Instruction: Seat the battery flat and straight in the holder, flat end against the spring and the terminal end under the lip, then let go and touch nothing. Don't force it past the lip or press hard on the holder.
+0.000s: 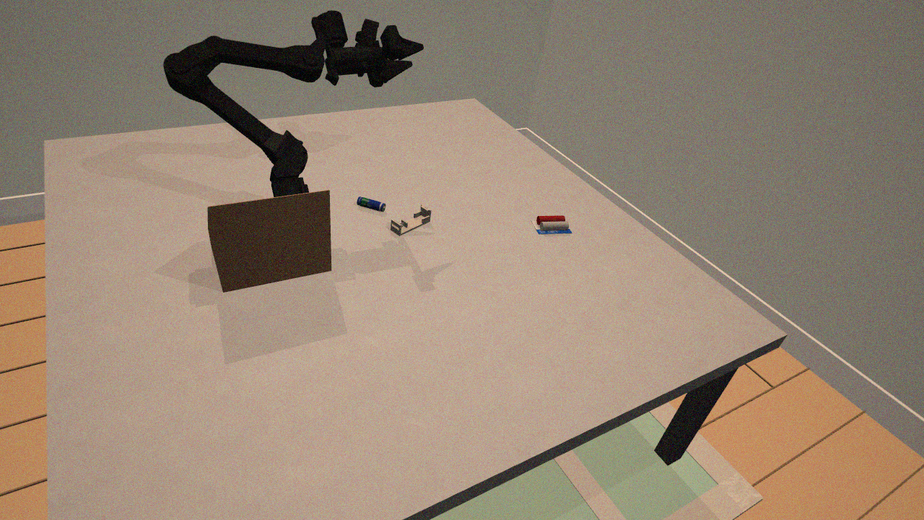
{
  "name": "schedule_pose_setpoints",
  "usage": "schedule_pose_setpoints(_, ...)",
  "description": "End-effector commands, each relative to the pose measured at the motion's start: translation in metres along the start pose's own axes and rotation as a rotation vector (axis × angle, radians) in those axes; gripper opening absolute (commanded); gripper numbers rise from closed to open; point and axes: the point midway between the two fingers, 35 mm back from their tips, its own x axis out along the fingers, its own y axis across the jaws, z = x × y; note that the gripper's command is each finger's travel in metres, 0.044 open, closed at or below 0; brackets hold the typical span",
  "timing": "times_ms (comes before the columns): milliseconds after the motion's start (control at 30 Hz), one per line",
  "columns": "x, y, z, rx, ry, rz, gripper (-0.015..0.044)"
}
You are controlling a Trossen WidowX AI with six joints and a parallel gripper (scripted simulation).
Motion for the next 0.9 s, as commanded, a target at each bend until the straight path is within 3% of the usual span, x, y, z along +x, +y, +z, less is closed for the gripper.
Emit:
schedule_pose_setpoints(0,0.002,0.001,-0.005,0.008,0.022,0.008,0.0374)
schedule_pose_setpoints(200,0.004,0.029,-0.132,0.290,0.595,0.160,0.0233)
schedule_pose_setpoints(367,-0.048,0.057,-0.218,0.672,1.158,0.171,0.0233)
schedule_pose_setpoints(533,-0.113,0.085,-0.246,1.119,1.687,0.028,0.0233)
schedule_pose_setpoints(867,-0.120,0.088,-0.246,1.177,1.747,-0.001,0.0233)
